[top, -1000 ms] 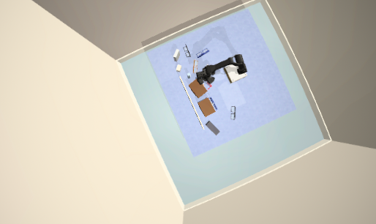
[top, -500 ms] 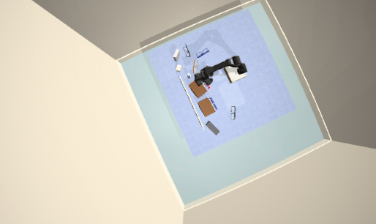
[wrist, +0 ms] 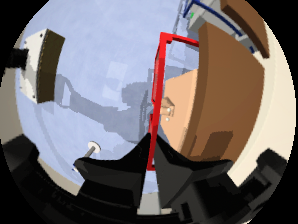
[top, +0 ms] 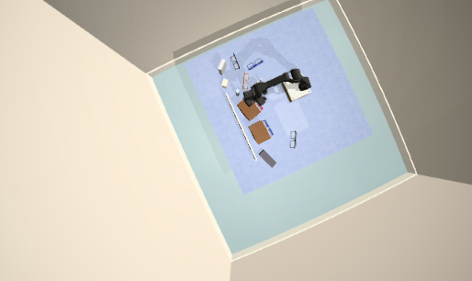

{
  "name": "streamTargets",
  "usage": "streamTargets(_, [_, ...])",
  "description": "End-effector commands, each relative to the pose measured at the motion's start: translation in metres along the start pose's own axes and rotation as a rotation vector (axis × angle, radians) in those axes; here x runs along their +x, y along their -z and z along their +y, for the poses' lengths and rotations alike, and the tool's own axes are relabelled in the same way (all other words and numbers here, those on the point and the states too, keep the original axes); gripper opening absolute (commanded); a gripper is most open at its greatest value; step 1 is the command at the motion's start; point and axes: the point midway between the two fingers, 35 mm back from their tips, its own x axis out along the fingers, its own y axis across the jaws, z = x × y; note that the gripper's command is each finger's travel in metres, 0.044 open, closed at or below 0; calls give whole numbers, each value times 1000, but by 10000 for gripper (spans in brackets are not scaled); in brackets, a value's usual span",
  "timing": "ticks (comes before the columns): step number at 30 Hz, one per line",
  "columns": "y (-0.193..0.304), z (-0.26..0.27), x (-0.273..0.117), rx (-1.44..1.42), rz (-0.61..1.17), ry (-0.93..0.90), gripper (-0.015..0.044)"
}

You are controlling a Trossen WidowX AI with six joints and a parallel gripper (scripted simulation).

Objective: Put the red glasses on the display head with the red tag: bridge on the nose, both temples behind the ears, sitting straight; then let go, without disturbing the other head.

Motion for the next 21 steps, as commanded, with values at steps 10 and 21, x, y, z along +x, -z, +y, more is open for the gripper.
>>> streamTargets(10, [0, 1, 5, 3, -1, -10, 0])
streamTargets(21, [0, 2, 6, 3, -1, -10, 0])
